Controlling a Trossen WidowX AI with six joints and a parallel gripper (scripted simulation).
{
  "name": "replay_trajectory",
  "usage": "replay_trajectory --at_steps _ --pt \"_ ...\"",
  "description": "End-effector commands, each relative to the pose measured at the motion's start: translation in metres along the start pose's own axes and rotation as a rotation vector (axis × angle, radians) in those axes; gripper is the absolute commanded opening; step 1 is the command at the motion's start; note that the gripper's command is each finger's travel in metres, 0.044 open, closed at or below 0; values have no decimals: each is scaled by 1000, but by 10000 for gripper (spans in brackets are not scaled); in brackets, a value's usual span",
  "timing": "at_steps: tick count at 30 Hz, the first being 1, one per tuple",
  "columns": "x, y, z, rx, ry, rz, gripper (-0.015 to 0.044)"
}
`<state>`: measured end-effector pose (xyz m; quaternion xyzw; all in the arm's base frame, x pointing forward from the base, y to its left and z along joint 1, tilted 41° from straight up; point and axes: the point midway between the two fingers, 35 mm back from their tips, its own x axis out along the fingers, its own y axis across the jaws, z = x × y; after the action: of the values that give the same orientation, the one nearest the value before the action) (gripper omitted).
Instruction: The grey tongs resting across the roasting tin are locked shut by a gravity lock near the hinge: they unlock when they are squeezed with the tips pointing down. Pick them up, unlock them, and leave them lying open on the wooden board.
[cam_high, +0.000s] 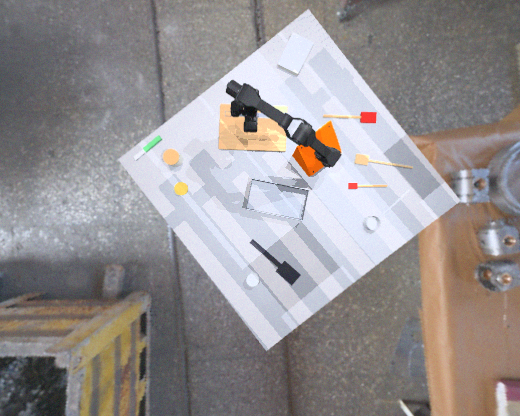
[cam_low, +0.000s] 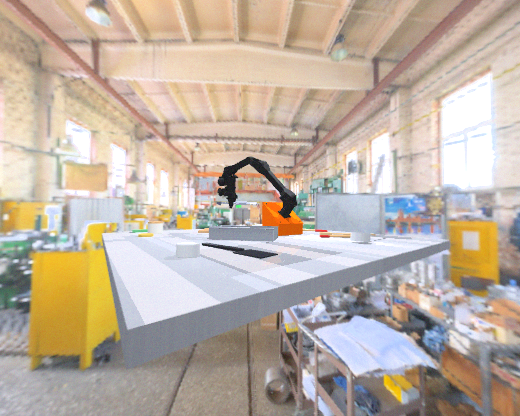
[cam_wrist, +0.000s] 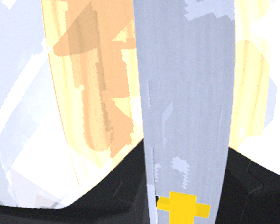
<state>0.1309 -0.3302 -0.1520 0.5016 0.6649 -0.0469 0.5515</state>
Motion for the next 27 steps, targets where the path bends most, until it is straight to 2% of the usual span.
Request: replay_trajectory --at_steps 1,27 --pt "-3 -1 0 -7 8 -7 -150" --pt "29 -2 4 -7 7 -6 -150"
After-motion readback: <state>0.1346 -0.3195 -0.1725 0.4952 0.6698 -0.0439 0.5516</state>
